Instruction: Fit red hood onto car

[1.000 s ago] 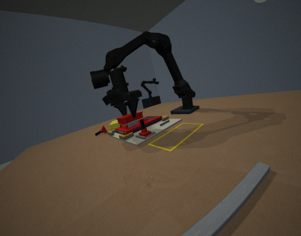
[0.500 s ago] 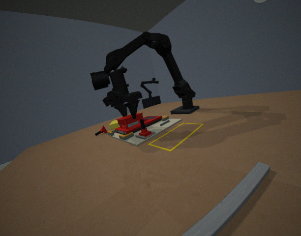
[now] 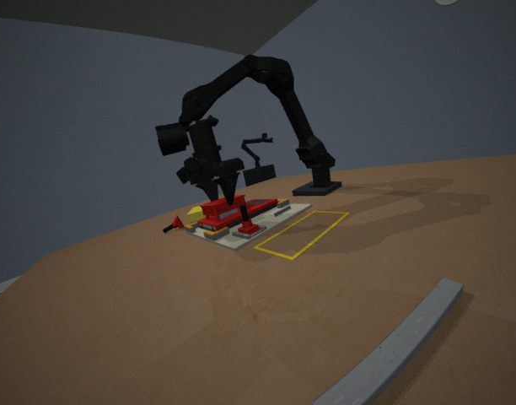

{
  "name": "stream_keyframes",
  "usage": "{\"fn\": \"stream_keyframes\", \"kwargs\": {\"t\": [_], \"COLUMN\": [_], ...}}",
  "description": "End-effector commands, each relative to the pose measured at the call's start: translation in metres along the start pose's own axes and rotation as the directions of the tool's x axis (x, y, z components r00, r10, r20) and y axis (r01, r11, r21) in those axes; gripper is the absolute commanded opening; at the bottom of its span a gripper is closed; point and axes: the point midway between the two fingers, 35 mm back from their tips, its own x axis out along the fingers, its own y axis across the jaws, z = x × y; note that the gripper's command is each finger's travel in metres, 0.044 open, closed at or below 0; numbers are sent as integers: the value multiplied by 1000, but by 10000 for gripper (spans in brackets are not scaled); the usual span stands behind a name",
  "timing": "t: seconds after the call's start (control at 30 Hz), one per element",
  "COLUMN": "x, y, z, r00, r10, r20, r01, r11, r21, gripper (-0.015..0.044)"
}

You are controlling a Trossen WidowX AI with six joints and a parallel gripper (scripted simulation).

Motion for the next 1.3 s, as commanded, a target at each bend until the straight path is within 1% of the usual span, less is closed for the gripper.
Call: {"fn": "stream_keyframes", "kwargs": {"t": [0.0, 0.77, 1.27], "x": [3, -5, 0], "y": [0, 0, 0], "z": [0, 0, 0], "r00": [1000, 1000, 1000], "r10": [2, 1, 2], "r20": [0, 0, 0], "r01": [-2, -1, -2], "r11": [1000, 1000, 1000], "r21": [-2, -1, -1], "gripper": [0, 0, 0]}}
